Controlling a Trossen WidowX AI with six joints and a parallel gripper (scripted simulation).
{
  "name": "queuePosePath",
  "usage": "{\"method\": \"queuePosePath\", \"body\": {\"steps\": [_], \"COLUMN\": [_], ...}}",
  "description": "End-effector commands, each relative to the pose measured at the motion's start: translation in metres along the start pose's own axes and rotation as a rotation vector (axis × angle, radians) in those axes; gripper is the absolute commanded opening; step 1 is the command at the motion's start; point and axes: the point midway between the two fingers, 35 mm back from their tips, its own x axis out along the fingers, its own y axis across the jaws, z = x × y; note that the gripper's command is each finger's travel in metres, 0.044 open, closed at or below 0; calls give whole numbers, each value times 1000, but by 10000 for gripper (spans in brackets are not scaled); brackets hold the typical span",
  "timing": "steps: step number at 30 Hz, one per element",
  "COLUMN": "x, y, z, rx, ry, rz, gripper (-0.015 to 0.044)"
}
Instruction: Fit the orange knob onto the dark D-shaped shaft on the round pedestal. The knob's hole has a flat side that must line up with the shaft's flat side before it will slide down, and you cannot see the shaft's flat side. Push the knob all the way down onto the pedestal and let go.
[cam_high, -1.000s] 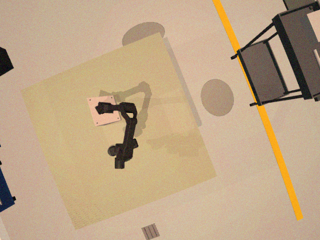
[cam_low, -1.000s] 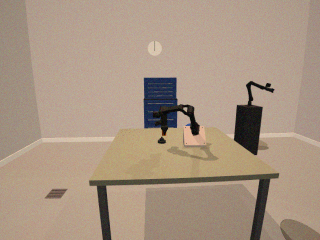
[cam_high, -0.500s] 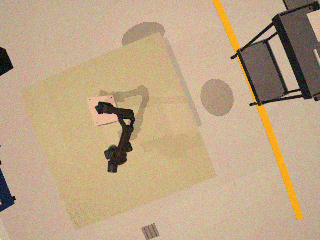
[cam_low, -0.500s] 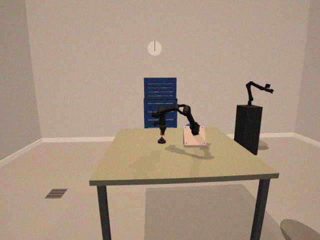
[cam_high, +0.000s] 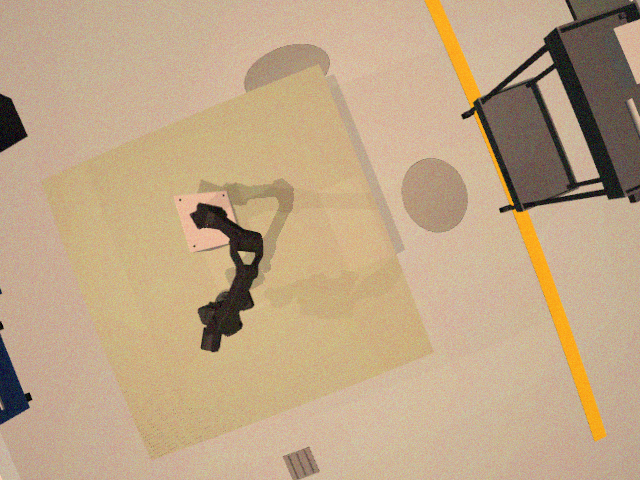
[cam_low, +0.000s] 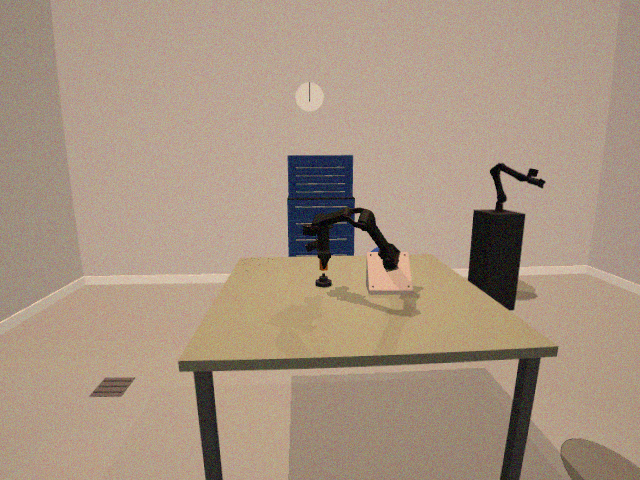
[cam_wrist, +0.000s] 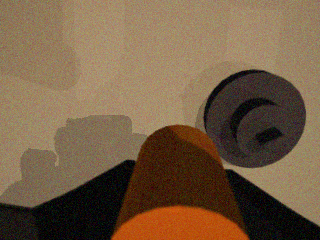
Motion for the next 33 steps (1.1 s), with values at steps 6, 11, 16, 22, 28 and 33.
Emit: {"method": "queuePosePath", "body": {"steps": [6,11,16,22,28,33], "x": [6,11,16,21,40,42], "y": [-30,-46,-62,-67,-66,-66], "z": [1,0,-1,-2,-2,-2], "rx": [-11,-12,-14,-15,-15,-18], "ry": [-5,-6,-7,-7,-7,-7], "rz": [-5,-3,0,1,2,2], "gripper": [0,0,0,0,0,0]}}
